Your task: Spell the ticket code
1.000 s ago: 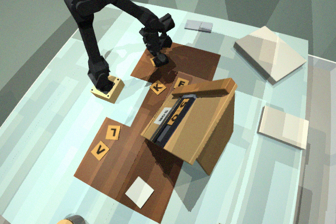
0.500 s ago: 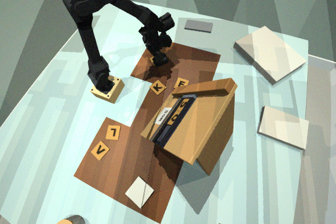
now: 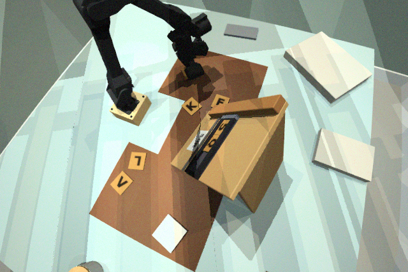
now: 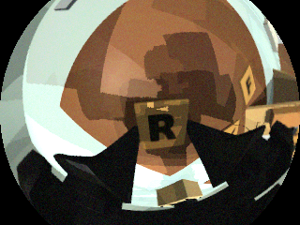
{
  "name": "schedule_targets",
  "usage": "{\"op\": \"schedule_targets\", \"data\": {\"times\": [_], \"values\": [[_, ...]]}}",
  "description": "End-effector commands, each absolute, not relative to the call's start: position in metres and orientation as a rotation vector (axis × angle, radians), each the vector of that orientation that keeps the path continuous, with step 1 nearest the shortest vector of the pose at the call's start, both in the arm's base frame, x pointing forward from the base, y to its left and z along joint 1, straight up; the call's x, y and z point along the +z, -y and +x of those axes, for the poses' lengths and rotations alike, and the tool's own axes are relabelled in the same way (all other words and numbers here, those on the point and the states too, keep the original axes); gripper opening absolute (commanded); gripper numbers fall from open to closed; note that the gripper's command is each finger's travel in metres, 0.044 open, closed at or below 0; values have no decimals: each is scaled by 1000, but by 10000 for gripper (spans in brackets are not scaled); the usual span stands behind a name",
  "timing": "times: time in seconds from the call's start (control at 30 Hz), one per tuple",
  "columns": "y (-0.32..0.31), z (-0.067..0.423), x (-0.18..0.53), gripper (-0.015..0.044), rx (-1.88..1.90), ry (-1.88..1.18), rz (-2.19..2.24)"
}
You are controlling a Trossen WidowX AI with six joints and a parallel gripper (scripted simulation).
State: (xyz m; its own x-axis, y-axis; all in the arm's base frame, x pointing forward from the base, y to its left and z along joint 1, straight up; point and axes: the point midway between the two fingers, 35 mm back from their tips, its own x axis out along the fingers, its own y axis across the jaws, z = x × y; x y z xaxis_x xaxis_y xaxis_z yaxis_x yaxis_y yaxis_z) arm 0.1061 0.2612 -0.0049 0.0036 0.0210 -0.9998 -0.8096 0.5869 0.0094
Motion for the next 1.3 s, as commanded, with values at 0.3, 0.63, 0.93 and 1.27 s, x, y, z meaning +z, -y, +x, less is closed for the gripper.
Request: {"op": "schedule_targets", "data": {"times": [0.3, 0.63, 0.93, 1.27], "values": [[-261, 106, 3, 0, 744, -1428, -717], [-261, 105, 9, 0, 744, -1428, -717], [-260, 105, 13, 0, 744, -1428, -717], [-264, 128, 23, 0, 793, -1374, -655]]}}
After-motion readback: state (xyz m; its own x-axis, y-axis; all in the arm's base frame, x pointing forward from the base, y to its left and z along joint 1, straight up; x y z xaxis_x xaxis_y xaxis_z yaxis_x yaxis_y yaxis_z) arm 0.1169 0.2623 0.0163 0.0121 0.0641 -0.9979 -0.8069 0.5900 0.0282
